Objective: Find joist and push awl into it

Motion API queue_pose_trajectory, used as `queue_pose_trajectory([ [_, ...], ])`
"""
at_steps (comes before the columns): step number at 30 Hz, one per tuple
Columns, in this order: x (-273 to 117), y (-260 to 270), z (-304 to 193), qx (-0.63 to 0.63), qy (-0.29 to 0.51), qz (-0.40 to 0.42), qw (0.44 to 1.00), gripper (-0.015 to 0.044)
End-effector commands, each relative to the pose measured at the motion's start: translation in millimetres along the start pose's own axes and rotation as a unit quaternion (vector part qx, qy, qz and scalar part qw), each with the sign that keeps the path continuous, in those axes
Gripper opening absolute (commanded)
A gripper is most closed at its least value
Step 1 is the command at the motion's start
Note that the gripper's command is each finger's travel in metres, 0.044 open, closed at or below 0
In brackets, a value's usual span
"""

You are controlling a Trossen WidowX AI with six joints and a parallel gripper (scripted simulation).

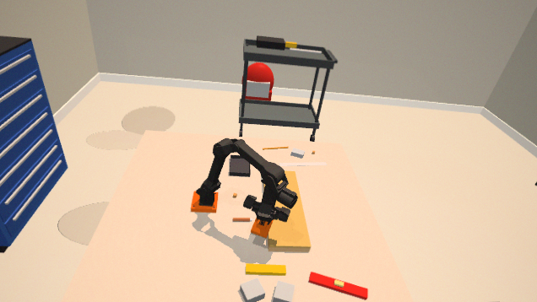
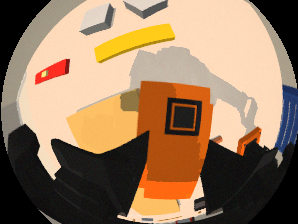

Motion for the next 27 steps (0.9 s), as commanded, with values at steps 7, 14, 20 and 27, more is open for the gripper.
queue_pose_trajectory([
  [7,-7.0,21.1,-8.0,-0.182,0.004,0.040,0.983,0.0000],
  [14,-9.7,33.6,-14.1,-0.306,0.002,0.063,0.950,0.0000],
  [20,-12.3,44.1,-19.6,-0.408,-0.005,0.082,0.909,0.0000],
  [27,-15.7,56.2,-26.3,-0.521,-0.017,0.103,0.847,0.0000],
])
Point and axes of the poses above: the point midway between the two fingers, 35 mm back from their tips, its own x axis out along the fingers, its own y axis across the jaws, z = x × y, the point moved 1 cm from there along -x, back along the fingers, and after that the axes turned 3 degrees about x, right-handed, at the moved point
